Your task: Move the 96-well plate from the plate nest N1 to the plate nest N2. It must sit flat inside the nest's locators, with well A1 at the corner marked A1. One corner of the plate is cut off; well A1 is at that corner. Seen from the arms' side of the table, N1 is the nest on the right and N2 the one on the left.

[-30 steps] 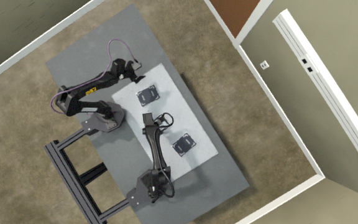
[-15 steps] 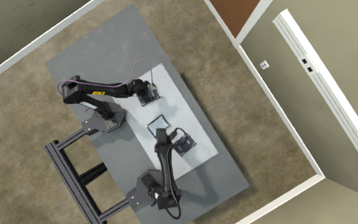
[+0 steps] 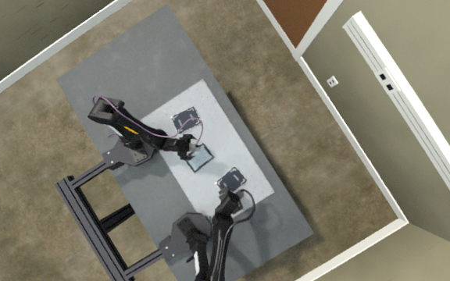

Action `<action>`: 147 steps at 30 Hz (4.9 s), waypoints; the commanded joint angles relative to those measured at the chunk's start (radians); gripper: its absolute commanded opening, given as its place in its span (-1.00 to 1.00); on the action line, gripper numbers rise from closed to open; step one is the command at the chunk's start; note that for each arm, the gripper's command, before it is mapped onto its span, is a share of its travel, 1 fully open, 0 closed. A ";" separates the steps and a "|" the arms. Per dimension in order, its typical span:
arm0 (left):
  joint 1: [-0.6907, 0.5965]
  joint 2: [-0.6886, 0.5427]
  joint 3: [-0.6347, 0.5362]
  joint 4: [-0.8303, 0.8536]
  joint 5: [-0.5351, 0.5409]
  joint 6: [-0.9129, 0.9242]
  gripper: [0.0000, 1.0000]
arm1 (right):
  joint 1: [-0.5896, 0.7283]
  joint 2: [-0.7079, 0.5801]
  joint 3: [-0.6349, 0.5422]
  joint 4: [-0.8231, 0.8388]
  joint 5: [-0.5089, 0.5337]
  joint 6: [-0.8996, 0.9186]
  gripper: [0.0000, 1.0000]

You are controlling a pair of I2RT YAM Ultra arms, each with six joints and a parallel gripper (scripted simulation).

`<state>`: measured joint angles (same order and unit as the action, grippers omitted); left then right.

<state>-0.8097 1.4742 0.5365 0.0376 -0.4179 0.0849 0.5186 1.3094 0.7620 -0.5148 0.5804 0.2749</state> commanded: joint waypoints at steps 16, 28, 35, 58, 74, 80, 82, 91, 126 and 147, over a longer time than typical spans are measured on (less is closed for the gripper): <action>-0.234 0.093 -0.019 0.065 -0.137 -0.077 1.00 | -0.644 -0.328 -0.090 0.365 -0.576 -0.625 1.00; -0.236 0.095 -0.020 0.065 -0.135 -0.073 1.00 | -0.886 -0.274 -0.054 0.411 -0.745 -0.675 1.00; -0.236 0.095 -0.020 0.047 -0.139 -0.085 1.00 | -0.882 -0.277 -0.052 0.396 -0.741 -0.661 1.00; -0.190 0.374 0.385 -0.544 -0.100 -0.845 1.00 | -0.272 -0.318 -0.045 0.049 -0.377 -0.262 1.00; -0.121 0.568 0.667 -0.804 0.007 -1.116 1.00 | 0.334 -0.335 -0.014 -0.267 -0.019 0.101 1.00; -0.117 0.594 0.705 -0.822 0.013 -1.133 1.00 | 0.576 -0.346 -0.002 -0.380 0.117 0.232 1.00; -0.114 0.597 0.711 -0.825 0.011 -1.136 1.00 | 0.658 -0.348 0.003 -0.412 0.153 0.269 1.00; -0.110 0.607 0.726 -0.831 0.013 -1.143 1.00 | 0.977 -0.352 0.019 -0.522 0.278 0.398 1.00; -0.081 0.657 0.724 -0.759 0.007 -1.109 1.00 | 1.617 -0.337 0.059 -0.753 0.496 0.682 1.00; -0.050 0.715 0.680 -0.656 0.004 -1.075 1.00 | 1.618 -0.336 0.059 -0.754 0.496 0.683 1.00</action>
<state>-0.8635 2.1818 1.2270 -0.6533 -0.4049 -1.0039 2.1269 0.9592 0.7898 -1.2537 1.0534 0.9512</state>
